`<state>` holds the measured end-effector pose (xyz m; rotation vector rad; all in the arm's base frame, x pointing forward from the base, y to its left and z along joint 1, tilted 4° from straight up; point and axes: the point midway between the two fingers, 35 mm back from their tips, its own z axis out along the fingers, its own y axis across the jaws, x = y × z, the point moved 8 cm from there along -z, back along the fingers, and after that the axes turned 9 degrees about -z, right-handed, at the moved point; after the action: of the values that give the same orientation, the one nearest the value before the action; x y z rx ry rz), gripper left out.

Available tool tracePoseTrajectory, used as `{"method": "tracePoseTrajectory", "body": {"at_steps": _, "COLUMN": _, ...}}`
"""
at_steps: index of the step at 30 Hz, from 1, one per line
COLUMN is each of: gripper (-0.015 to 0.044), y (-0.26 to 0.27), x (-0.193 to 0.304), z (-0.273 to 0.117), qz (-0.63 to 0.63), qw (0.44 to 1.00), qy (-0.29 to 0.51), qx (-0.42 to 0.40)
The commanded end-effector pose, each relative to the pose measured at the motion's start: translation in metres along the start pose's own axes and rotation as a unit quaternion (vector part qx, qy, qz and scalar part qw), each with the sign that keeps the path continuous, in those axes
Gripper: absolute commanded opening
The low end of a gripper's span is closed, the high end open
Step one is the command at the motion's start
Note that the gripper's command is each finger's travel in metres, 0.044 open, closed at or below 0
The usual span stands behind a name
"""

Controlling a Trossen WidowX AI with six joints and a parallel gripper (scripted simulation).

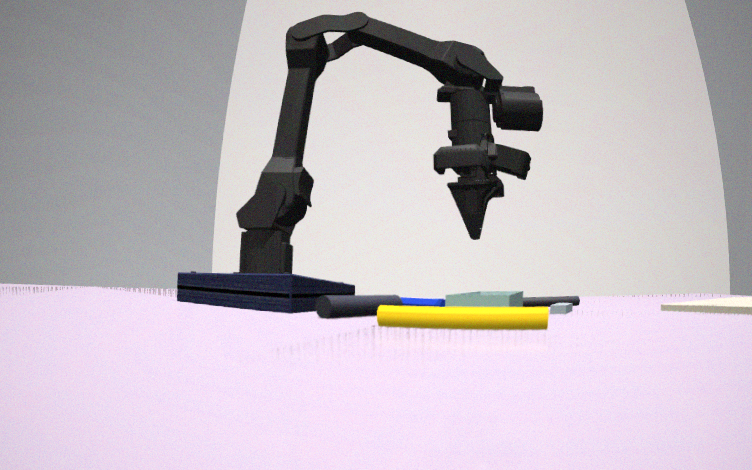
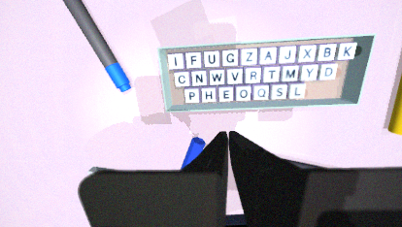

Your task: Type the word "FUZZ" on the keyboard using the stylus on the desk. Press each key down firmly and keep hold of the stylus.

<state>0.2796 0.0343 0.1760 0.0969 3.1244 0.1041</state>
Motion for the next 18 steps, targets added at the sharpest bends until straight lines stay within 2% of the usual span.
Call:
{"method": "tracePoseTrajectory", "body": {"at_steps": 1, "gripper": 0.0000, "y": 0.000, "x": 0.000, "z": 0.000, "qz": 0.000, "qw": 1.000, "qy": 0.000, "qx": 0.000}}
{"method": "tracePoseTrajectory", "body": {"at_steps": 4, "gripper": 0.0000, "y": 0.000, "x": 0.000, "z": 0.000, "qz": 0.000, "qw": 1.000, "qy": 0.000, "qx": 0.000}}
{"method": "tracePoseTrajectory", "body": {"at_steps": 8, "gripper": 0.0105, "y": 0.001, "x": 0.001, "z": 0.001, "qz": -0.033, "qw": 0.999, "qy": 0.005, "qx": -0.004}}
{"method": "tracePoseTrajectory", "body": {"at_steps": 10, "gripper": 0.0150, "y": 0.004, "x": 0.004, "z": 0.005, "qz": -0.124, "qw": 0.992, "qy": 0.018, "qx": -0.016}}
{"method": "tracePoseTrajectory", "body": {"at_steps": 14, "gripper": 0.0150, "y": 0.009, "x": 0.011, "z": 0.013, "qz": -0.318, "qw": 0.946, "qy": 0.039, "qx": -0.049}}
{"method": "tracePoseTrajectory", "body": {"at_steps": 18, "gripper": 0.0150, "y": 0.015, "x": 0.019, "z": 0.021, "qz": -0.496, "qw": 0.862, "qy": 0.047, "qx": -0.089}}
